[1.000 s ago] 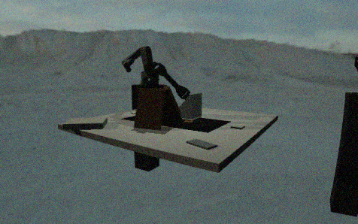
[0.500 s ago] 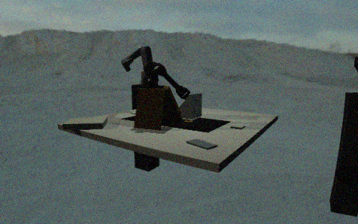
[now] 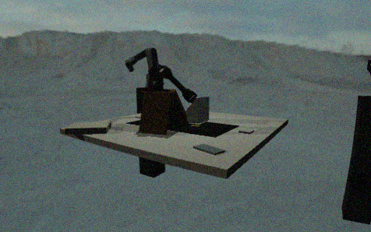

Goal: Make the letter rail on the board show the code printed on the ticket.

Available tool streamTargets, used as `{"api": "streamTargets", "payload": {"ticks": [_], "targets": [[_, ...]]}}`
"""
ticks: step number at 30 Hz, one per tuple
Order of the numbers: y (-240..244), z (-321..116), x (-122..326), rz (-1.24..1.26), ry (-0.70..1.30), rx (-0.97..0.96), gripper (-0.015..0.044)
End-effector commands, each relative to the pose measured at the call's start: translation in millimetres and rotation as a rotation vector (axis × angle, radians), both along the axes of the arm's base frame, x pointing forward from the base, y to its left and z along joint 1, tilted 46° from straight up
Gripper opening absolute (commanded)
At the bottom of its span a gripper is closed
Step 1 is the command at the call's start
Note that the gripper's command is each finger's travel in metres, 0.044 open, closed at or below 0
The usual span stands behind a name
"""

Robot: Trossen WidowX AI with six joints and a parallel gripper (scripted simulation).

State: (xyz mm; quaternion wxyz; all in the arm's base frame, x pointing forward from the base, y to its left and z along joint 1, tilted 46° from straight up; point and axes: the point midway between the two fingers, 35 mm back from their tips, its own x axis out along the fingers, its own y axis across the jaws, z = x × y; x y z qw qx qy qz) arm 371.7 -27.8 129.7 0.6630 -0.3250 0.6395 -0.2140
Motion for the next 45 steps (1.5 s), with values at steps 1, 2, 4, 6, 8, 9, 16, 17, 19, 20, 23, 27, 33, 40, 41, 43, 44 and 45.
{"api": "streamTargets", "payload": {"ticks": [1, 2, 4, 6, 8, 9, 16, 17, 19, 20, 23, 27, 33, 40, 41, 43, 44, 45], "targets": [[-2, 1, 3, 0.0, -0.006, -0.002, 0.0], [-2, 0, 3, 0.0, -0.006, -0.002, 0.0], [-3, 0, 4, 0.0, -0.006, -0.002, 0.0], [-3, -1, 5, 0.0, -0.006, -0.002, 0.0], [-4, -1, 6, 0.0, -0.006, -0.002, 0.0], [-4, -1, 6, 0.0, -0.006, -0.002, 0.0], [-6, -3, 8, 0.0, -0.006, -0.002, 0.0], [-6, -3, 9, 0.0, -0.006, -0.002, 0.0], [-6, -4, 10, 0.0, -0.006, -0.002, 0.0], [-6, -4, 10, 0.0, -0.006, -0.002, 0.0], [-6, -4, 9, 0.0, -0.006, -0.002, 0.0], [-5, -5, 8, 0.0, -0.006, -0.002, 0.0], [-2, -7, 6, 0.0, -0.006, -0.002, 0.0], [-1, -9, 5, 0.0, -0.006, -0.002, 0.0], [-1, -10, 5, 0.0, -0.006, -0.002, 0.0], [-1, -10, 5, 0.0, -0.006, -0.002, 0.0], [-1, -11, 5, 0.0, -0.006, -0.002, 0.0], [0, -11, 5, 0.0, -0.006, -0.002, 0.0]]}}
